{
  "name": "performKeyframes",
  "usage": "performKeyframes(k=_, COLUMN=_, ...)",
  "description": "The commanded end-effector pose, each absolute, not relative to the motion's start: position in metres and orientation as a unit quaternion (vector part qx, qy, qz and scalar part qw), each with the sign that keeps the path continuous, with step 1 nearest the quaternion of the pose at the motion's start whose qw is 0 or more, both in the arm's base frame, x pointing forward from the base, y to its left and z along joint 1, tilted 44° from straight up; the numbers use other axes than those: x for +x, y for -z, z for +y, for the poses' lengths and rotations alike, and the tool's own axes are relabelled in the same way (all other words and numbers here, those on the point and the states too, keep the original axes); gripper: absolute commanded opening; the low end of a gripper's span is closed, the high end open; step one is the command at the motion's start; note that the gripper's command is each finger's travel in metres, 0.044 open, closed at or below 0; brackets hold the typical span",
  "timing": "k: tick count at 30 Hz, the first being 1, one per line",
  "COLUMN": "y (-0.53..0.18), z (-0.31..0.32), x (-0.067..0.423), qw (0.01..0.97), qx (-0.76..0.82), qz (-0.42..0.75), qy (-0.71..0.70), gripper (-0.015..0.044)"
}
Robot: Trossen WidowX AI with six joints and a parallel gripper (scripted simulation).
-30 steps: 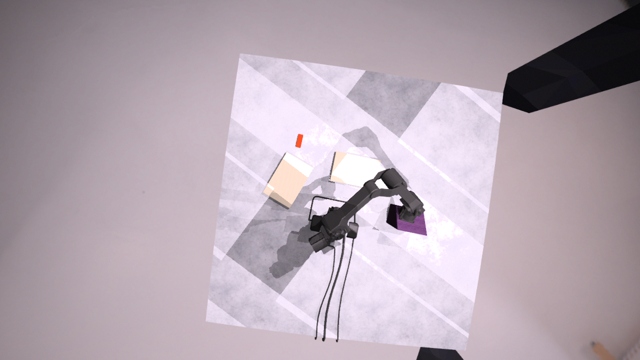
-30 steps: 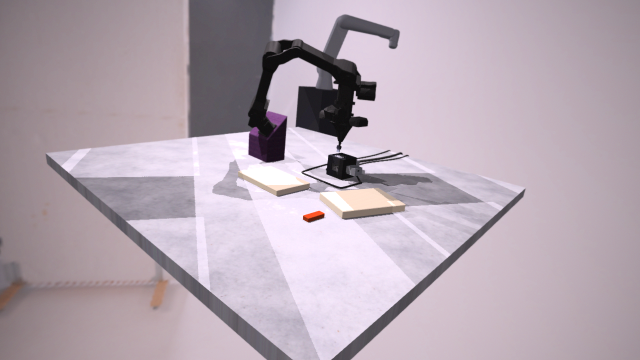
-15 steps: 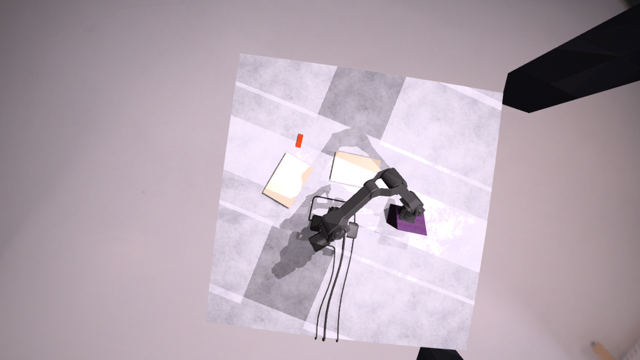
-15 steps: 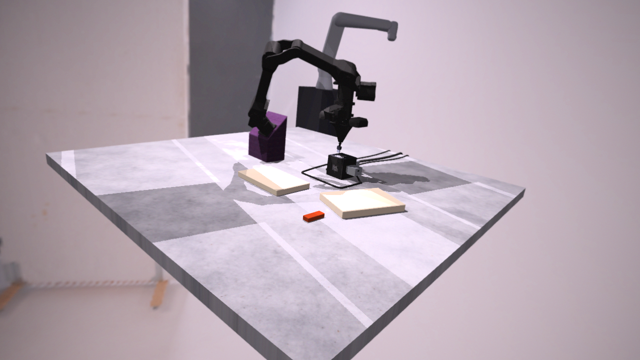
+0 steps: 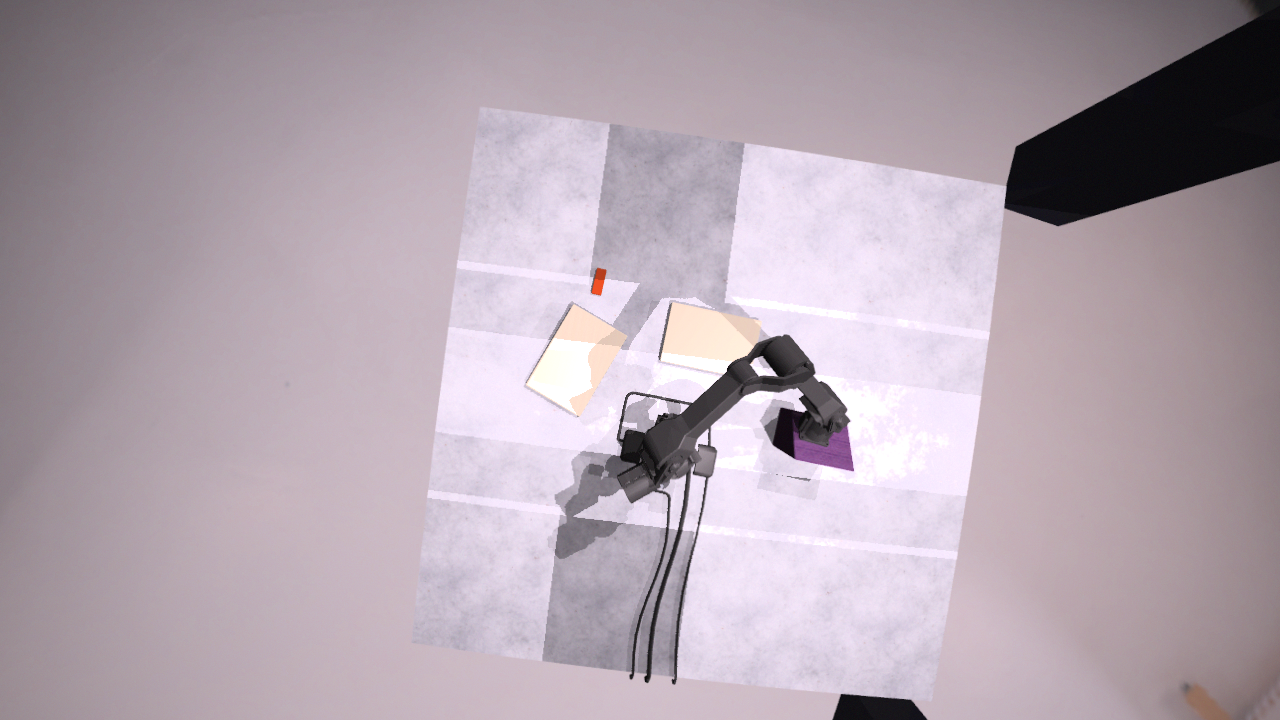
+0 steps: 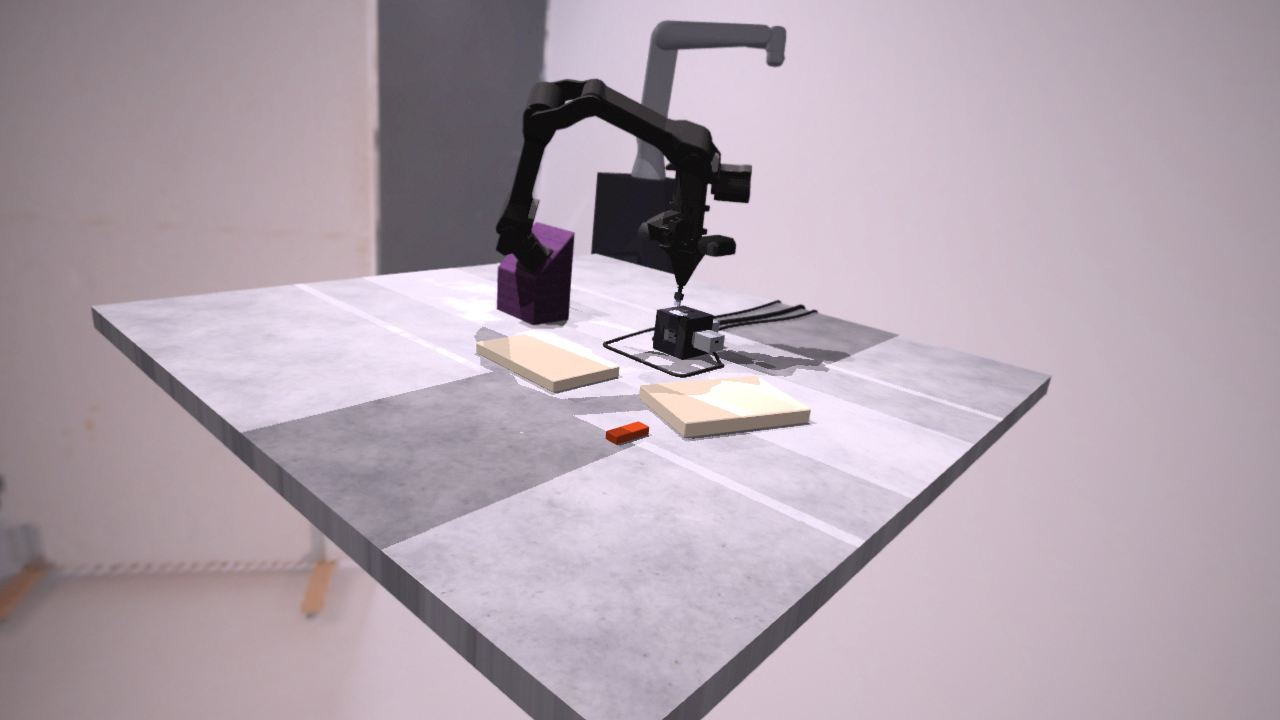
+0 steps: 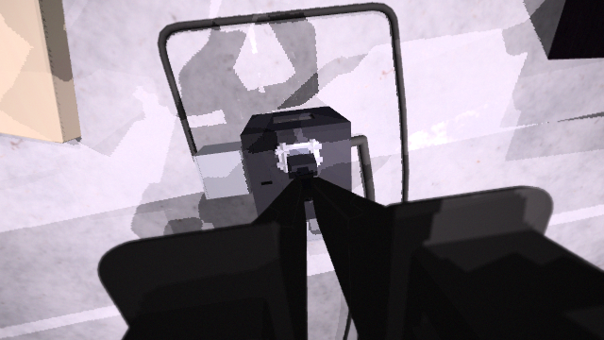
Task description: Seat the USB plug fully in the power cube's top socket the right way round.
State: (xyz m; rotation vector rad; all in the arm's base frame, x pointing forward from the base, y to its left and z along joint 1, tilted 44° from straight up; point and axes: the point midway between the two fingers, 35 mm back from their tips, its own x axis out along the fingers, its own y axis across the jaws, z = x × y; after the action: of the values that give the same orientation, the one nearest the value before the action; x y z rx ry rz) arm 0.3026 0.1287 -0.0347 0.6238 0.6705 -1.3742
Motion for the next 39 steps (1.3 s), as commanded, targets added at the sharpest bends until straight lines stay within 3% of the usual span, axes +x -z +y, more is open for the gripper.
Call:
performKeyframes(k=1, y=0.0353, z=0.1288, x=0.3025, qw=0.678, qx=0.278, qz=0.302, qy=0.61, gripper=0.0)
performKeyframes(k=39, y=0.0402, z=0.1274, x=0.3024, qw=0.673, qx=0.288, qz=0.311, qy=0.607, gripper=0.0)
